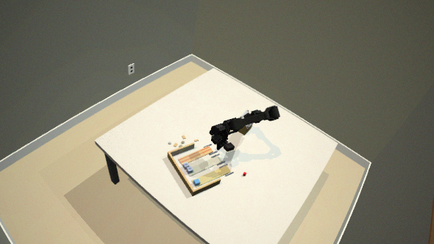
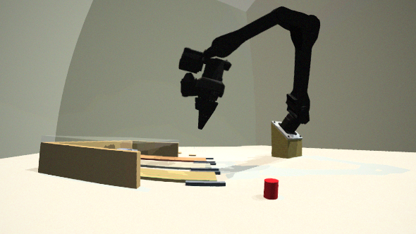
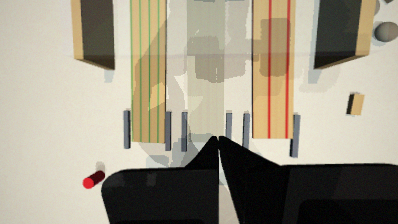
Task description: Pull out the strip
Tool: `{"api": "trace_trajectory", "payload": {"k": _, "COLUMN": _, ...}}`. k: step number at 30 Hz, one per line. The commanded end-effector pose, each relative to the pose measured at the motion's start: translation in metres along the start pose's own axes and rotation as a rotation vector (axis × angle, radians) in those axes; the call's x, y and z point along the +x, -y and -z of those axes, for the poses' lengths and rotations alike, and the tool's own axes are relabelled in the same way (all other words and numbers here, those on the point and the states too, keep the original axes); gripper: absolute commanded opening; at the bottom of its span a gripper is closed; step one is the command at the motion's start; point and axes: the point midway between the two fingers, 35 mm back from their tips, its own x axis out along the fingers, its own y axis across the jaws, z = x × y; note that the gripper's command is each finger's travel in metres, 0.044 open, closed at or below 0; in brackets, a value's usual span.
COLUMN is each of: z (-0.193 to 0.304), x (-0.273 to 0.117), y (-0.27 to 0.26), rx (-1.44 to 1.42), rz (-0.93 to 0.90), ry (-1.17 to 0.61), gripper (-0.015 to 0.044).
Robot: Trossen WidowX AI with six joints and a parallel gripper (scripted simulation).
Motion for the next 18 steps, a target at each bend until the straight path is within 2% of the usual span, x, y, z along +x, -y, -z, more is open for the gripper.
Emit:
{"api": "trace_trajectory", "payload": {"k": 1, "z": 0.003, "x": 0.020, "y": -0.013, "rx": 0.026, "rz": 0.058, "ry": -0.183, "gripper": 0.0000}}
{"api": "trace_trajectory", "payload": {"k": 18, "z": 0.005, "x": 0.039, "y": -0.013, "rx": 0.030, "rz": 0.064, "ry": -0.201, "gripper": 0.0000}}
